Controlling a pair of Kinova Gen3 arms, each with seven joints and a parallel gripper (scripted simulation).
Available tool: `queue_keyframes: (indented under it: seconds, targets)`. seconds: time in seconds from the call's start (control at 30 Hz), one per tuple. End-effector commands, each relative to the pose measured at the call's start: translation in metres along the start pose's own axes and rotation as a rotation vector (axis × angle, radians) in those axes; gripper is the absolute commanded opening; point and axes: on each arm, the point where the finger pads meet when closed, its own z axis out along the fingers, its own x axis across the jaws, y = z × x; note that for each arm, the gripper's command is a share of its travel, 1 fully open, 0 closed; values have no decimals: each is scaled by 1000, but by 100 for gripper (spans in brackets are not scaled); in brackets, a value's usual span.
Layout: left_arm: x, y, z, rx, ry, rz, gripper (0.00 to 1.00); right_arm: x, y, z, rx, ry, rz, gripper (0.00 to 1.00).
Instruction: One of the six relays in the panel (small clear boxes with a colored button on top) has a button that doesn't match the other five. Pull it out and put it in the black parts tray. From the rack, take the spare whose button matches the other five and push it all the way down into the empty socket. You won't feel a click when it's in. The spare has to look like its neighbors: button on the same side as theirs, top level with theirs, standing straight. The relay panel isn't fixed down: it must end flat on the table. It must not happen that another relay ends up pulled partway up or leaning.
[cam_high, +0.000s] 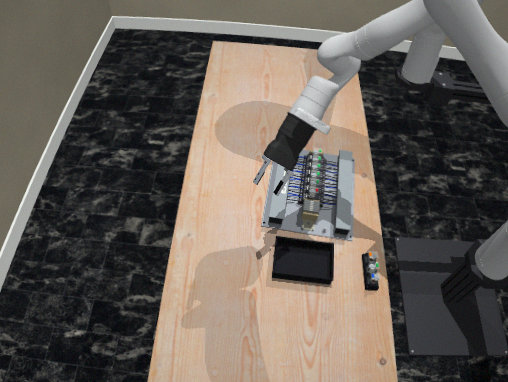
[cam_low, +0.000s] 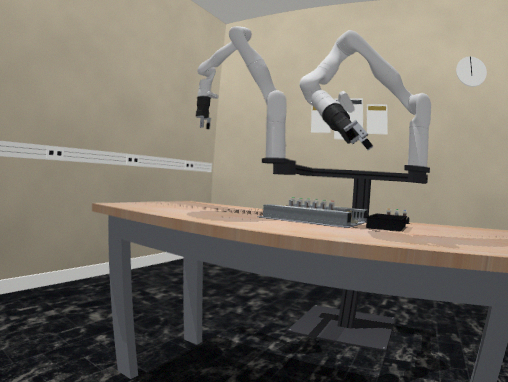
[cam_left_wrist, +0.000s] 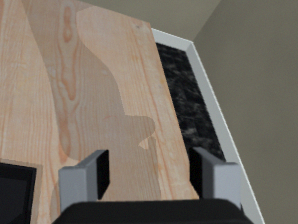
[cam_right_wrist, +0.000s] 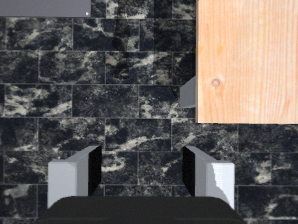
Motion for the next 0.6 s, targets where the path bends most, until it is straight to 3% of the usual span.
queue_keyframes:
  seconds: [0.0,0.57]
  targets:
    - [-1,4,-6,-19,-16,-3,100,0,0,-1,-2,0,0,100]
    - [-14,31,-38,-133,-122,-6,100,0,0,-1,-2,0,0,100]
